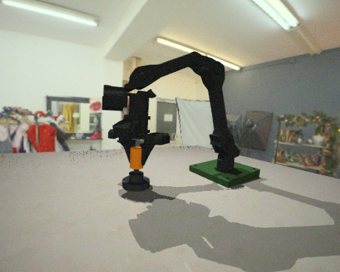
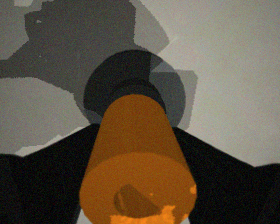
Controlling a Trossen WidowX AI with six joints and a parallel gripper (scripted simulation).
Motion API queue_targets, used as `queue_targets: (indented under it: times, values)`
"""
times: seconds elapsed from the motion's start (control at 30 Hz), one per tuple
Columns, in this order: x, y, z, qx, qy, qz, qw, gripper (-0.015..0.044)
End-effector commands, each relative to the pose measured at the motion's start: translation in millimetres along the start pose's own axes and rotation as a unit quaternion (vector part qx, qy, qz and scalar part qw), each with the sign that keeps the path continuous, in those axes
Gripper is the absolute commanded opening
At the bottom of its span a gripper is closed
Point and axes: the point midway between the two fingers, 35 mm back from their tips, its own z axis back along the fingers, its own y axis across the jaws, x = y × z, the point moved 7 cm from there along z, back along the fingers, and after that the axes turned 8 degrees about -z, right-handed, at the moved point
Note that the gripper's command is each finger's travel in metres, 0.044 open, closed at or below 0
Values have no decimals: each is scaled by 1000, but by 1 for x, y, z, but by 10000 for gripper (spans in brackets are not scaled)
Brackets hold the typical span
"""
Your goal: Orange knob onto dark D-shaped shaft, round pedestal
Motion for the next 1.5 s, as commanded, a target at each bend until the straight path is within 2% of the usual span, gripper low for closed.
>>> queue_targets:
  times: [0.0,0.53,0.8,1.47]
  values:
    - [0,-1,0,1,-2,-1,1000,0]
    - [-2,-2,4,0,-2,-1,1000,0]
    - [0,-2,4,0,-2,104,995,0]
    - [-1,-2,-1,0,-2,104,995,0]
